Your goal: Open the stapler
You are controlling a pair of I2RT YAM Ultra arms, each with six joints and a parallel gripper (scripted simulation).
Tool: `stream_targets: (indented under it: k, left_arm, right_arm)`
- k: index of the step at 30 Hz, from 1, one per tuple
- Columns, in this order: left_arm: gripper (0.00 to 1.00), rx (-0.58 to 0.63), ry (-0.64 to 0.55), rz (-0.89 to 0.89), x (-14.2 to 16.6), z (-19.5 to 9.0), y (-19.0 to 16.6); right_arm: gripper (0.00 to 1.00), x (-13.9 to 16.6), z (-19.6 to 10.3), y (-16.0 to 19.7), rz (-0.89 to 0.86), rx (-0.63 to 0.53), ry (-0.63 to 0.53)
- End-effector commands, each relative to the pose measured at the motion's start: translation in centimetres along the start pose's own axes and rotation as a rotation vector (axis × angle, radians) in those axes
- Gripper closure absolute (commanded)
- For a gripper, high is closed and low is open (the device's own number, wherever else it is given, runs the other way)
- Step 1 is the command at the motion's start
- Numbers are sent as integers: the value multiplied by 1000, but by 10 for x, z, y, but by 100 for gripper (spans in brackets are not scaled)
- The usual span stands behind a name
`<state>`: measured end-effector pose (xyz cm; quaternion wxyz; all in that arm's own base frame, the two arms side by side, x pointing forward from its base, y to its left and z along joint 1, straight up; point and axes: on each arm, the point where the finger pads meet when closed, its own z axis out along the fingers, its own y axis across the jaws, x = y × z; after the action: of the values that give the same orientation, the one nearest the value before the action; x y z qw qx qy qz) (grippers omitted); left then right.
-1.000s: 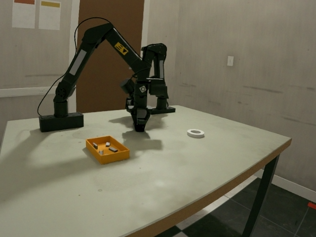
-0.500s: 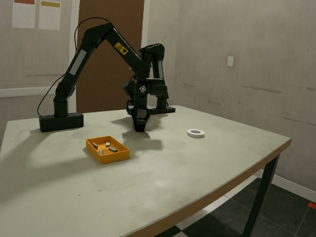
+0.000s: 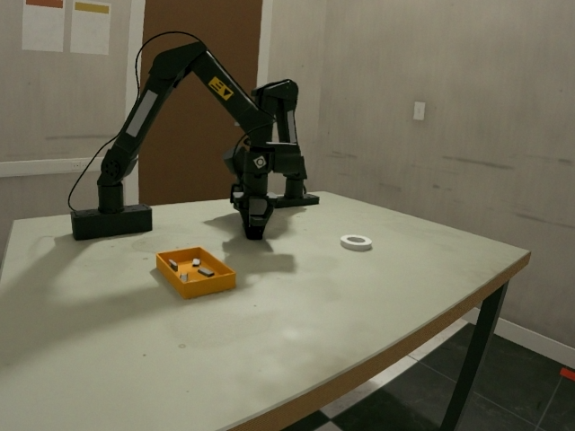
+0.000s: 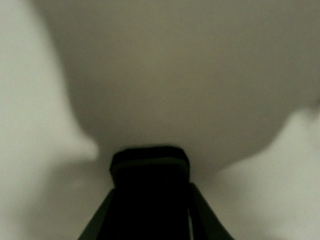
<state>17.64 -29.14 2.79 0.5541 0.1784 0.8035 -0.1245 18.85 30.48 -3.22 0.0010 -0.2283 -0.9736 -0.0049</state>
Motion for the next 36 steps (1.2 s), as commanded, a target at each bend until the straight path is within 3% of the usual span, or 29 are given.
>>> stream_targets:
  k: [1, 20, 21, 22, 23, 36]
  left_arm:
    - [58, -5, -6, -4, -3, 5, -3]
    - [80, -9, -10, -7, -3, 1, -1]
    - [91, -9, -10, -7, -3, 1, -1]
    - [80, -1, -5, -6, -2, 1, -2]
    - [78, -2, -1, -12, -4, 2, -4]
    - [78, 2, 126, -23, -20, 0, -4]
  right_arm:
    - [69, -1, 1, 1, 5, 1, -5]
    - [69, -1, 1, 1, 5, 1, -5]
    - [69, -1, 1, 1, 5, 1, -5]
    - [69, -1, 1, 1, 5, 1, -5]
    - [69, -1, 1, 1, 5, 1, -5]
    - [69, -1, 1, 1, 5, 1, -5]
